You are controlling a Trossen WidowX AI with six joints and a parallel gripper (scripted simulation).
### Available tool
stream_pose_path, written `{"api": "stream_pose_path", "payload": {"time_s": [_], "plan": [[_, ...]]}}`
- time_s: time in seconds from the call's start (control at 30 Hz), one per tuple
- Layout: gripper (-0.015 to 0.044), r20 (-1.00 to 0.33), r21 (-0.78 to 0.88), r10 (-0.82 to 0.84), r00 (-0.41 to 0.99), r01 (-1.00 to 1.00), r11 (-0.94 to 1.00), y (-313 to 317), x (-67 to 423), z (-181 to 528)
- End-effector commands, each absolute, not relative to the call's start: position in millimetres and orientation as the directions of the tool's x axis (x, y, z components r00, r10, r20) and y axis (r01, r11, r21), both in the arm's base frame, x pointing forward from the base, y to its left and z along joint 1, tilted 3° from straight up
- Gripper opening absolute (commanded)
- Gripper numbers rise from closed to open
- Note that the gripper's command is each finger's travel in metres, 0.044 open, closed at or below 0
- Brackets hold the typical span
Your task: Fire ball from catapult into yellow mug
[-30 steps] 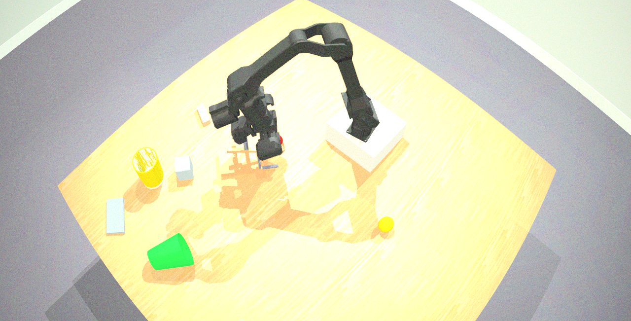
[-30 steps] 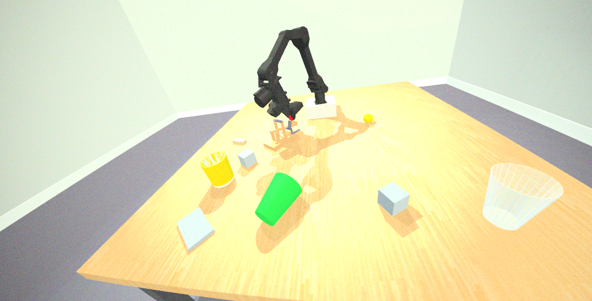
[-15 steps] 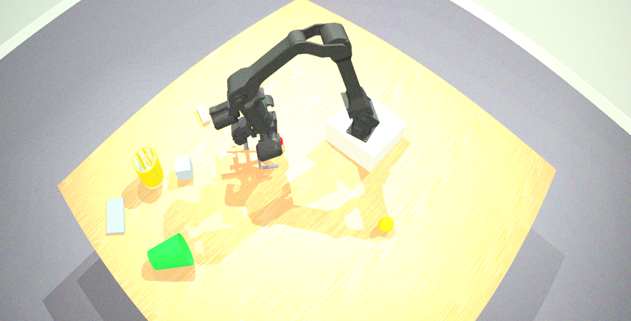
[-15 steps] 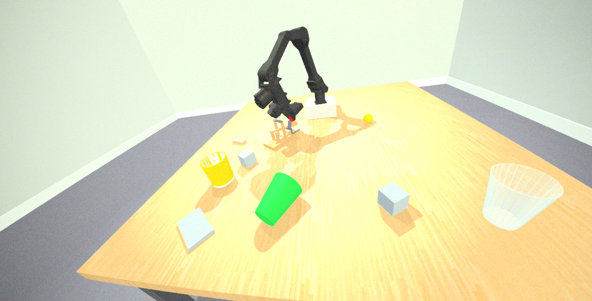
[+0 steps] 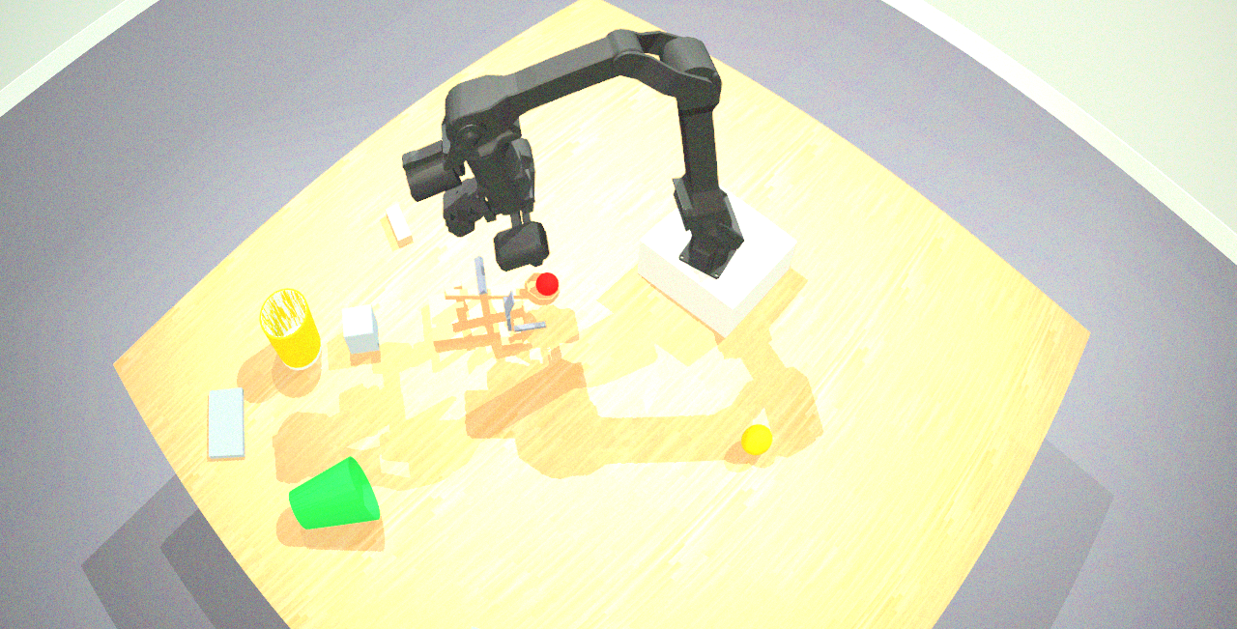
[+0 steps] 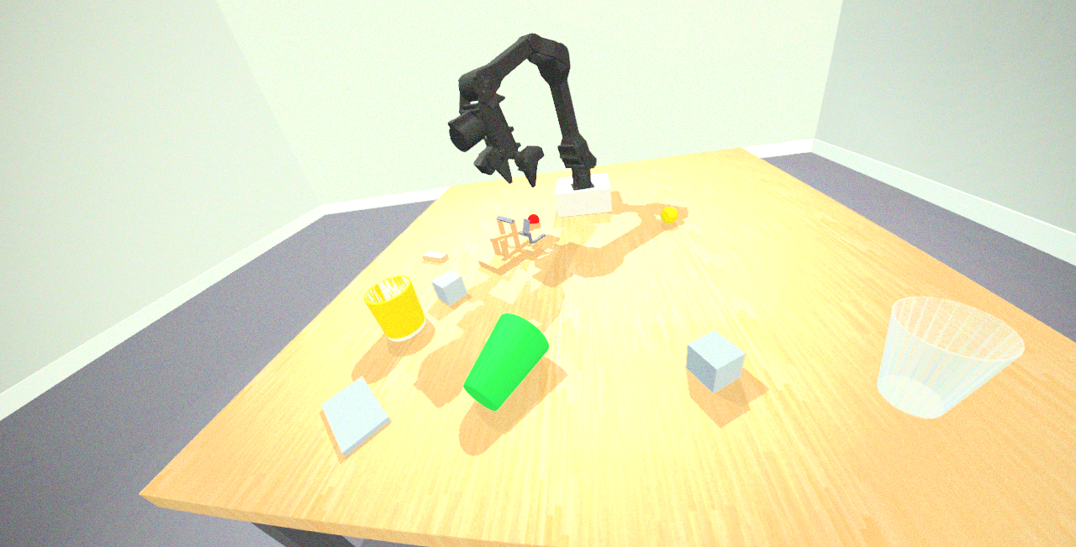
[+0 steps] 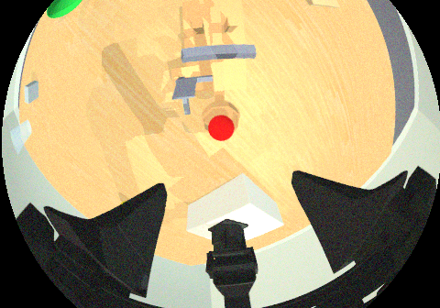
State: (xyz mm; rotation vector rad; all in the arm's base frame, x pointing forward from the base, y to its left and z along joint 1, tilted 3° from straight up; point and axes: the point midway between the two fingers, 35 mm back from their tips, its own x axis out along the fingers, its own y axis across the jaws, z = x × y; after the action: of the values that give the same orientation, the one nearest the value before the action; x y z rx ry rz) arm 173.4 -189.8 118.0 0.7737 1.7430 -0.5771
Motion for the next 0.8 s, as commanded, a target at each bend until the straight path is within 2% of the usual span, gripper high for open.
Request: {"api": "stream_pose_path", "payload": {"time_s": [0.0,0.37,0.77], "plan": [[0.0440,-0.962,0.002,0.203,-0.181,0.741,0.672,-199,182,112],[0.0440,-0.994,0.024,-0.059,0.091,0.715,0.699,-287,263,140],[0.0440,-0.875,0.009,-0.324,0.360,0.681,0.732,-368,338,196]]}}
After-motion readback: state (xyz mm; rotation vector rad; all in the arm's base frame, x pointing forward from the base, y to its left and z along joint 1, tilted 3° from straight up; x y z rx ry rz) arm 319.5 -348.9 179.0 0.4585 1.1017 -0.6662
